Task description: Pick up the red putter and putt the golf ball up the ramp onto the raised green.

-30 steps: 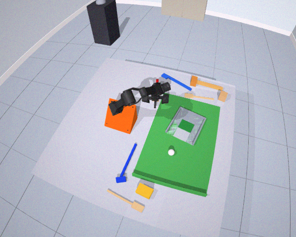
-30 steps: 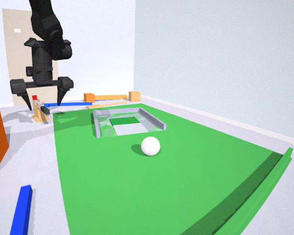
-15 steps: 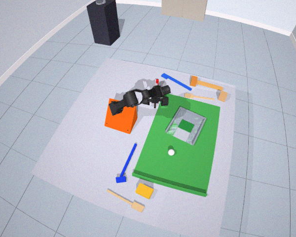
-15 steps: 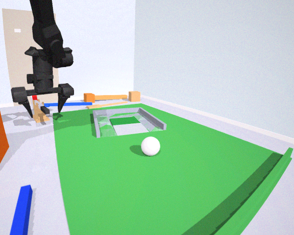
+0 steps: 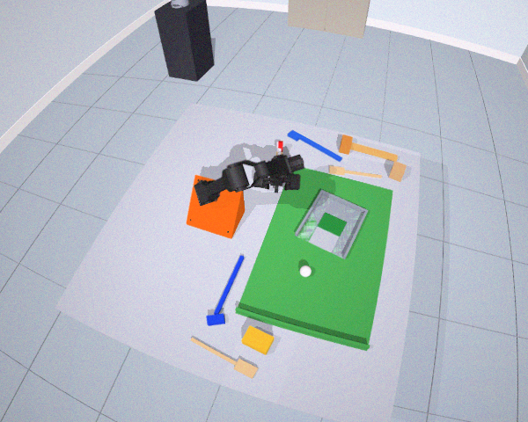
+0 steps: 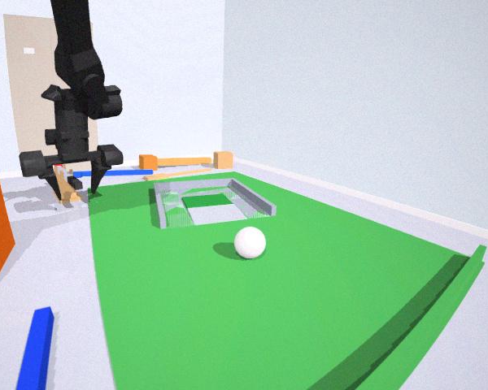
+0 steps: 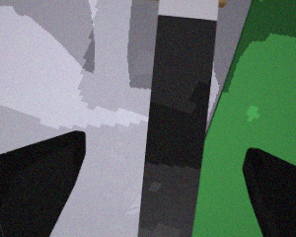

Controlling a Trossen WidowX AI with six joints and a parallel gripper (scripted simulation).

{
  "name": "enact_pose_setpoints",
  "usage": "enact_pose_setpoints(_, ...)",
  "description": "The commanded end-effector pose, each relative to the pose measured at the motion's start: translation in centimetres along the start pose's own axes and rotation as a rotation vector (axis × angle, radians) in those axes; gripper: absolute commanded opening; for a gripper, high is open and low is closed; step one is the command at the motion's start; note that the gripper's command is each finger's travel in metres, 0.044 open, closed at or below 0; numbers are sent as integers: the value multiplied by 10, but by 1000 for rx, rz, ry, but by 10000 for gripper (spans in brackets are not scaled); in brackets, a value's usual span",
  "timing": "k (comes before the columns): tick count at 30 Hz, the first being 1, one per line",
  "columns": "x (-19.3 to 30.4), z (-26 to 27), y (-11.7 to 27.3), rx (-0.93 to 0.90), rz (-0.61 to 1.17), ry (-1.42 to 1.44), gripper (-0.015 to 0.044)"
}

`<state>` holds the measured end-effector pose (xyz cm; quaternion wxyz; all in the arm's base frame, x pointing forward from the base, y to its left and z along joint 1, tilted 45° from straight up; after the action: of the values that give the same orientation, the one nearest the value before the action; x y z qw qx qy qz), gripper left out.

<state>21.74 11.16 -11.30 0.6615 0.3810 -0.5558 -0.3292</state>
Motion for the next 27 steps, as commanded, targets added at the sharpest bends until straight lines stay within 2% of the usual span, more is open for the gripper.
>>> enact_pose_setpoints(1, 0, 0, 0, 0, 0, 0, 230)
enact_pose_setpoints(8, 0, 0, 0, 0, 0, 0, 46)
enact_pose_setpoints(17, -3, -1, 7, 0, -1, 0, 0)
enact_pose_setpoints(27, -23, 0, 78, 0, -5, 1, 0)
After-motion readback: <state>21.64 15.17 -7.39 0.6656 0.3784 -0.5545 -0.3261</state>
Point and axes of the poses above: the point midway between the two fingers, 35 mm back from their tips, its own y axis back along the fingers, its own z axis across the jaws, x = y × z, the point moved 4 cm from there along y, back along the fingers, and after that the axes turned 8 degrees about -y, right-handed, at the moved point
